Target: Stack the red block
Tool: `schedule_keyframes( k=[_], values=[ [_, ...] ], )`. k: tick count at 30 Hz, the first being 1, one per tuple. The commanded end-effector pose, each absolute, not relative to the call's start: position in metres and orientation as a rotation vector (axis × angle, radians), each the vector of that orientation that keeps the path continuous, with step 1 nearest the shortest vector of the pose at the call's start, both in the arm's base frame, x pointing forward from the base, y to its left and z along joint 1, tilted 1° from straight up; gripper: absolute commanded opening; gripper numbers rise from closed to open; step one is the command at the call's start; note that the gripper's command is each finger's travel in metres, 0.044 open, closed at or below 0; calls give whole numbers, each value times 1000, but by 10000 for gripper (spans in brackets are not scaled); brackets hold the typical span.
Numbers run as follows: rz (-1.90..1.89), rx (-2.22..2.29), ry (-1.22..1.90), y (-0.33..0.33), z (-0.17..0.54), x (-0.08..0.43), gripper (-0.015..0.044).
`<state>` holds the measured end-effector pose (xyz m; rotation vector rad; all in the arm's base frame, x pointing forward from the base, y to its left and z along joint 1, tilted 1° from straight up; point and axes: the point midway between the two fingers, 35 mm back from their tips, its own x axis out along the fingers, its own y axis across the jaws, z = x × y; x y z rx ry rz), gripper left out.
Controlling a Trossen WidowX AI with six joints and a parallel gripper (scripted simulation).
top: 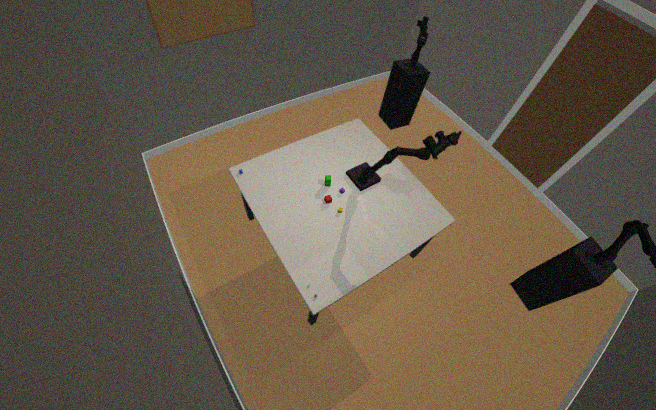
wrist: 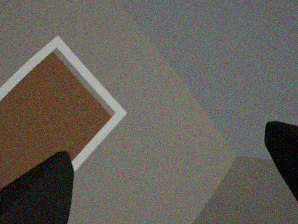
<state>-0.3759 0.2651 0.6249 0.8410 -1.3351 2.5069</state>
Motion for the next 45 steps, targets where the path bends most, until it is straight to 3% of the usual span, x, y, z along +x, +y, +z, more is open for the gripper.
schedule_keyframes(
  k=[1,12,26,35,45],
  values=[
    [2507,834,-1330,267,624,-375,426],
    [2449,422,-976,396,581,-305,440],
    [2180,37,-475,515,503,-142,440],
    [1936,-114,-121,544,439,-17,440],
    [1608,-205,243,524,365,122,440]
  ],
)
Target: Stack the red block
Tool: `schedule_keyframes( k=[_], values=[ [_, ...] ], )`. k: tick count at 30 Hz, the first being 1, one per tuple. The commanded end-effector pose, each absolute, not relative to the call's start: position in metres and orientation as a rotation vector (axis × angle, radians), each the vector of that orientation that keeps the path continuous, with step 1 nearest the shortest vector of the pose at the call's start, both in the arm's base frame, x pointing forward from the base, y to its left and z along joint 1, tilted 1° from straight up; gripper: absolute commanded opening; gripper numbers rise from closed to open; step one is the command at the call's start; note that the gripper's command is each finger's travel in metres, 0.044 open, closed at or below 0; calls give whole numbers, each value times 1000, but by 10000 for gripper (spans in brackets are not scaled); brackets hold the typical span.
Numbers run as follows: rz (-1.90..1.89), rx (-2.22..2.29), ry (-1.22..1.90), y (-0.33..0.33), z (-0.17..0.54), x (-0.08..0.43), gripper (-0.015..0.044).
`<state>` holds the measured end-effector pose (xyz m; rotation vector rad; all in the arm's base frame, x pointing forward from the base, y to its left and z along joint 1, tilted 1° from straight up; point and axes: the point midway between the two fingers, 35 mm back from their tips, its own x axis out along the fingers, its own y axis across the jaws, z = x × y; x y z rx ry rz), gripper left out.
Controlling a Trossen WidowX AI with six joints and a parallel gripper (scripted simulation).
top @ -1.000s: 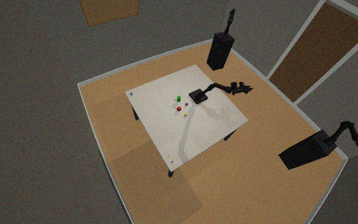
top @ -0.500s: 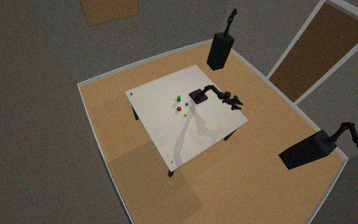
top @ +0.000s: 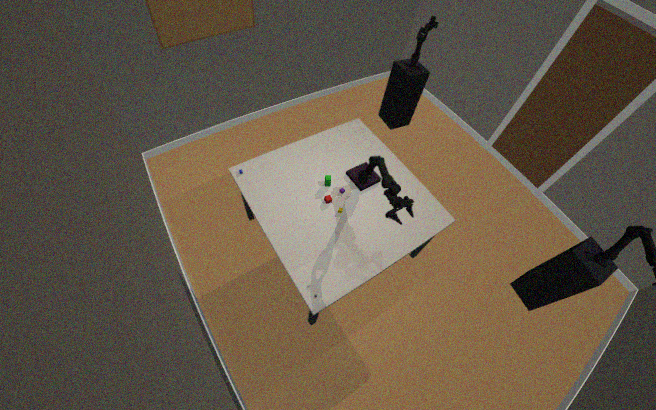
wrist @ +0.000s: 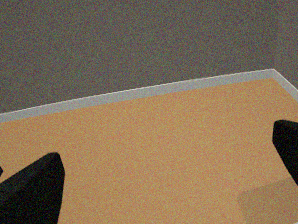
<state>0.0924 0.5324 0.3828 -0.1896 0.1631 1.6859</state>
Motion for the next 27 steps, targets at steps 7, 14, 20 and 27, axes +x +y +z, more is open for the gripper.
schedule_keyframes(
  k=[7,14,20,27],
  values=[
    [1357,-235,467,478,315,211,440],
    [1110,-246,662,413,271,282,440],
    [879,-224,848,343,232,327,440],
    [603,-176,1061,253,192,355,440]
  ],
)
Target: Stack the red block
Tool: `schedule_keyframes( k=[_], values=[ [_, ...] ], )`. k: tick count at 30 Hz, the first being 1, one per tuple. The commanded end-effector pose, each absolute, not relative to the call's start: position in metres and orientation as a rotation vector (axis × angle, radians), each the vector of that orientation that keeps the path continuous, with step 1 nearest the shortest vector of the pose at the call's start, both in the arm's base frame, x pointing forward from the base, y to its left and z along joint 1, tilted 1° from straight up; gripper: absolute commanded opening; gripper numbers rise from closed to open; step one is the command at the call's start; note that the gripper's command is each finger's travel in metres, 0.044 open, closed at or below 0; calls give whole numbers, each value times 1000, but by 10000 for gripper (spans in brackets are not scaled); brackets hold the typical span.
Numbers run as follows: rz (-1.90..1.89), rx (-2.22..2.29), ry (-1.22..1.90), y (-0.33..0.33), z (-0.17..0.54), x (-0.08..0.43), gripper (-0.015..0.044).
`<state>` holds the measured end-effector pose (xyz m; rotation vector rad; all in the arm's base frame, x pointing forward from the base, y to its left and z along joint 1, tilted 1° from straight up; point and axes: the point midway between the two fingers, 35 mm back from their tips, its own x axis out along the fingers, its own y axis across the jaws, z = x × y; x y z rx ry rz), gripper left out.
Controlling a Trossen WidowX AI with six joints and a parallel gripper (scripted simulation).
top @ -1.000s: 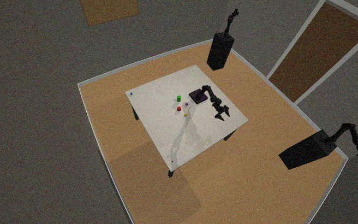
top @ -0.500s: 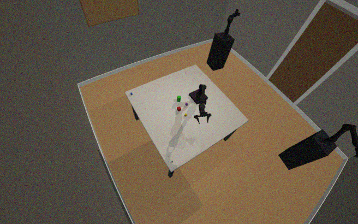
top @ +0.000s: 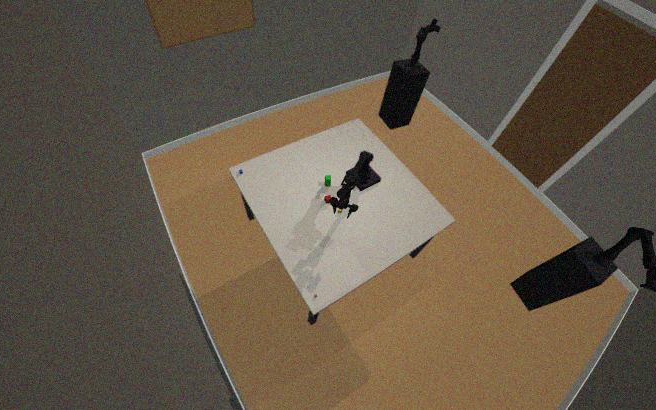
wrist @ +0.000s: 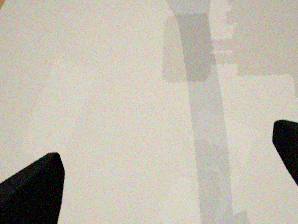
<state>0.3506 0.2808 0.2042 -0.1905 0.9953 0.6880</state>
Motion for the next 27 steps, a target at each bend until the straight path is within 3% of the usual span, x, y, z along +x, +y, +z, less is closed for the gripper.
schedule_keyframes(
  k=[1,17,27],
  values=[
    [564,-167,1090,240,186,357,440],
    [-7,1,1508,55,130,323,440],
    [-27,8,1523,49,113,322,440]
  ],
)
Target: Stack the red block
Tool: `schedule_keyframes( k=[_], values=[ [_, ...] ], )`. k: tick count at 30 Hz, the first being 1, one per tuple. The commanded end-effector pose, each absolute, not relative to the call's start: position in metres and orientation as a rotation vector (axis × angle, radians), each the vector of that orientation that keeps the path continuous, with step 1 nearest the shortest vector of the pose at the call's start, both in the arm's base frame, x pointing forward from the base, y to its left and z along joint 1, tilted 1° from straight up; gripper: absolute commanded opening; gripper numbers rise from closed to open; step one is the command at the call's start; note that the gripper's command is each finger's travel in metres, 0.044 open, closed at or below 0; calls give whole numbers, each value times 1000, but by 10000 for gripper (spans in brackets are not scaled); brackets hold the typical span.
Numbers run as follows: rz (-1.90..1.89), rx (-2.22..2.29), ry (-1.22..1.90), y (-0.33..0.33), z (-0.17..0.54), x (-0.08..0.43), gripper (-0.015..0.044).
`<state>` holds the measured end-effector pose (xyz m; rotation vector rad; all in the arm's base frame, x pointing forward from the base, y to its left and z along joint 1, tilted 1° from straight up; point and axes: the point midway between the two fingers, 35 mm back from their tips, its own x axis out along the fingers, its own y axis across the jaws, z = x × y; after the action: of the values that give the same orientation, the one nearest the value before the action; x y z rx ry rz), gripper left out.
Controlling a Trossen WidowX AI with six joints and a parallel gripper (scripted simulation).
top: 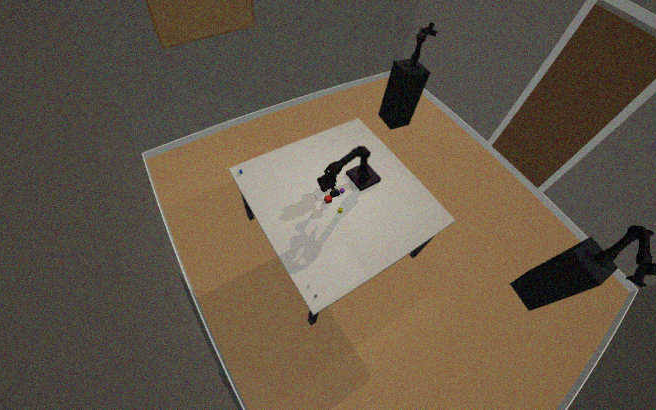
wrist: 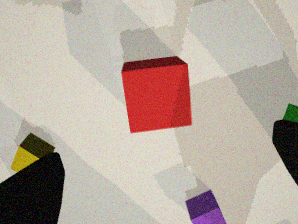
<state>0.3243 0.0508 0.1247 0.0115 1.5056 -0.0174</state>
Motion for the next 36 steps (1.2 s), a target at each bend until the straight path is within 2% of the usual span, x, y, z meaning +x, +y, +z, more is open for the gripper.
schedule_keyframes(
  k=[1,6,36],
  values=[
    [-27,8,1523,49,106,323,440],
    [-27,8,1523,49,73,324,440],
    [-27,8,1523,49,32,328,440]
  ],
)
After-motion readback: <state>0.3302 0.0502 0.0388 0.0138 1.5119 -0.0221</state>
